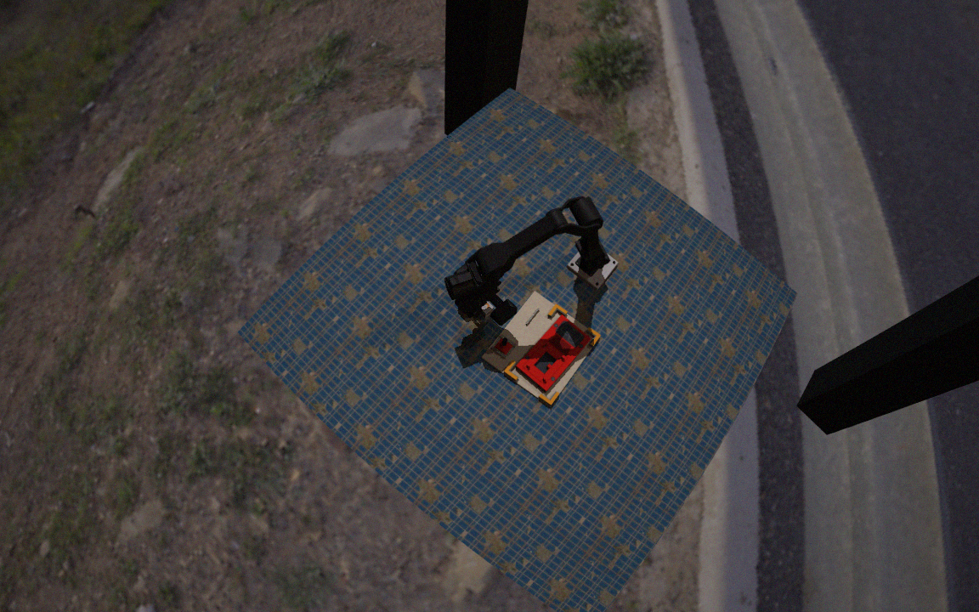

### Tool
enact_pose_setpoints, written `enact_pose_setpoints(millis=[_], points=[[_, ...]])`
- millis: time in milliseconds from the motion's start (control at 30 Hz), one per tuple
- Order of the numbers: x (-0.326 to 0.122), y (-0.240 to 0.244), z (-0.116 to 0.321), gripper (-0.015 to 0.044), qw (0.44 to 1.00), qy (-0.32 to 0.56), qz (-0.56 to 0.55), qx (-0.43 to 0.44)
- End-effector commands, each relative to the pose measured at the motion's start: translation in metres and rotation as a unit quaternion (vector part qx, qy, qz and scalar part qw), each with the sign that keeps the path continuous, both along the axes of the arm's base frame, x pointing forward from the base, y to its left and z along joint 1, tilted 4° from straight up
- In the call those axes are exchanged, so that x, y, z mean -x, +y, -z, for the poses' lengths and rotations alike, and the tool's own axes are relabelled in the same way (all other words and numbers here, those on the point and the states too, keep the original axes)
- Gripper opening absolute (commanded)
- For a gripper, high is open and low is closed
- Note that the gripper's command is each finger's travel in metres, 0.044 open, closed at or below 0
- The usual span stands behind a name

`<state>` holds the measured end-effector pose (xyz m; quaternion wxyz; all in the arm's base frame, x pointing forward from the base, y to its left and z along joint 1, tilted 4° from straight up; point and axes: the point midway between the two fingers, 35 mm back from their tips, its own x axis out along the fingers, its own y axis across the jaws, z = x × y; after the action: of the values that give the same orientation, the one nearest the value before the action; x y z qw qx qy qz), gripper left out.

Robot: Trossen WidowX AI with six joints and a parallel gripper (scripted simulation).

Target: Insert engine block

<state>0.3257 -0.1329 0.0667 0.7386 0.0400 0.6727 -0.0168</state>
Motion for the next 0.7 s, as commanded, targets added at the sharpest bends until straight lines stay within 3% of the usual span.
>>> enact_pose_setpoints(millis=[0,133,400,667], points=[[0.0015,0.0002,0.0113,0.0440,1.000,0.008,0.003,-0.001],[0.0015,0.0004,0.0153,0.0440,1.000,0.008,0.003,-0.001],[0.0015,0.0004,0.0153,0.0230,1.000,0.008,0.003,-0.001],[0.0015,0.0004,0.0153,0.0157,1.000,0.008,0.003,-0.001]])
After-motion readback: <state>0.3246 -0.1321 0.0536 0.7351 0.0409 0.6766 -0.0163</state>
